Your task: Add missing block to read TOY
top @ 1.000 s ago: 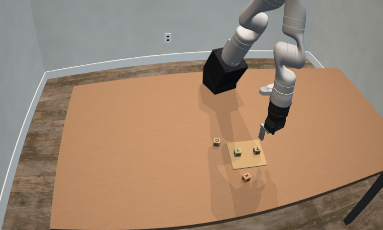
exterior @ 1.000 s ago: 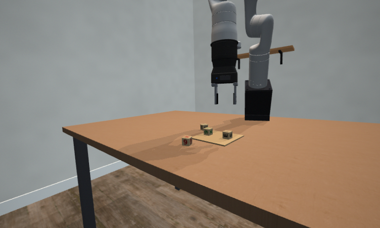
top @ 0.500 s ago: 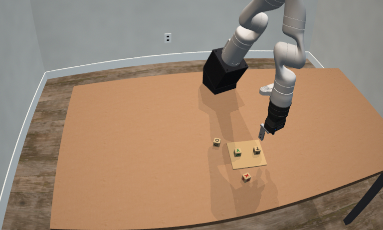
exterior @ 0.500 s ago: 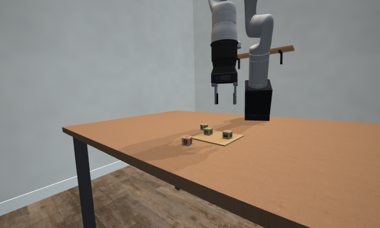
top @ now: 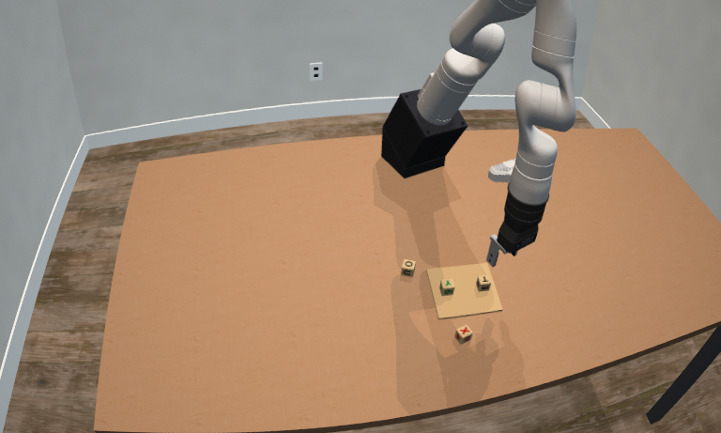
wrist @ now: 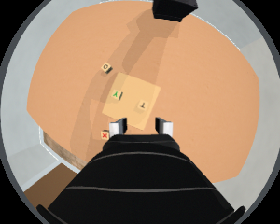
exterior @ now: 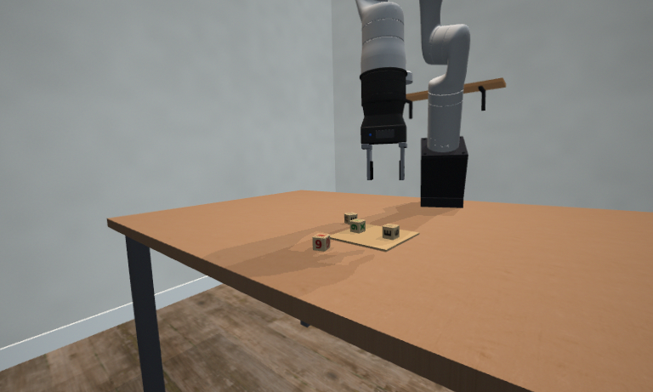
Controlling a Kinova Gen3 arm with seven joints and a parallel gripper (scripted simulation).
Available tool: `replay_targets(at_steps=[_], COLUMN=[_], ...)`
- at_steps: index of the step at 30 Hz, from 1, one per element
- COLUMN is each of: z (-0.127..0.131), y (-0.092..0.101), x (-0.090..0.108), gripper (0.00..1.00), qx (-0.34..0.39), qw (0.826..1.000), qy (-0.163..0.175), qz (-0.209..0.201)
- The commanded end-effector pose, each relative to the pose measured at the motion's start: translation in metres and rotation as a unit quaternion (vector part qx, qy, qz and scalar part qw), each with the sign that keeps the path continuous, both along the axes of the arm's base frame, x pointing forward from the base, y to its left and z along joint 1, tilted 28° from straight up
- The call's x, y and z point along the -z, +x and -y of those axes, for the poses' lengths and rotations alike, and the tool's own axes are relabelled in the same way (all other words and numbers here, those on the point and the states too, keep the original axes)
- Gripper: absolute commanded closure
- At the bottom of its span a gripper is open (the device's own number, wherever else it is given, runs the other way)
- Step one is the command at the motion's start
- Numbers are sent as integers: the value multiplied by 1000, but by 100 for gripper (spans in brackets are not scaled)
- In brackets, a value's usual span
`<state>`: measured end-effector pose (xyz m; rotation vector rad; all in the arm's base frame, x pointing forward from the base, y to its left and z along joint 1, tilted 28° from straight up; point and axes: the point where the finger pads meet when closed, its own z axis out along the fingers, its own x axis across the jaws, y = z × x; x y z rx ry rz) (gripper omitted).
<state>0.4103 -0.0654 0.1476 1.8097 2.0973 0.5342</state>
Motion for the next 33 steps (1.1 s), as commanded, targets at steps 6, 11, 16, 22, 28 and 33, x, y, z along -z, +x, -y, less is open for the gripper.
replay_targets(at_steps=[6,11,16,22,28,33], z=[32,77,96,96,96,96], y=[48,96,111,111,111,111], x=[-4,-5,-4,-4,-4,-4], gripper=[0,0,0,0,0,0], qx=[2,2,2,2,2,2], qw=[1000,1000,1000,1000,1000,1000], qy=[4,2,-1,-1,-1,-1], qz=[2,1,0,0,0,0])
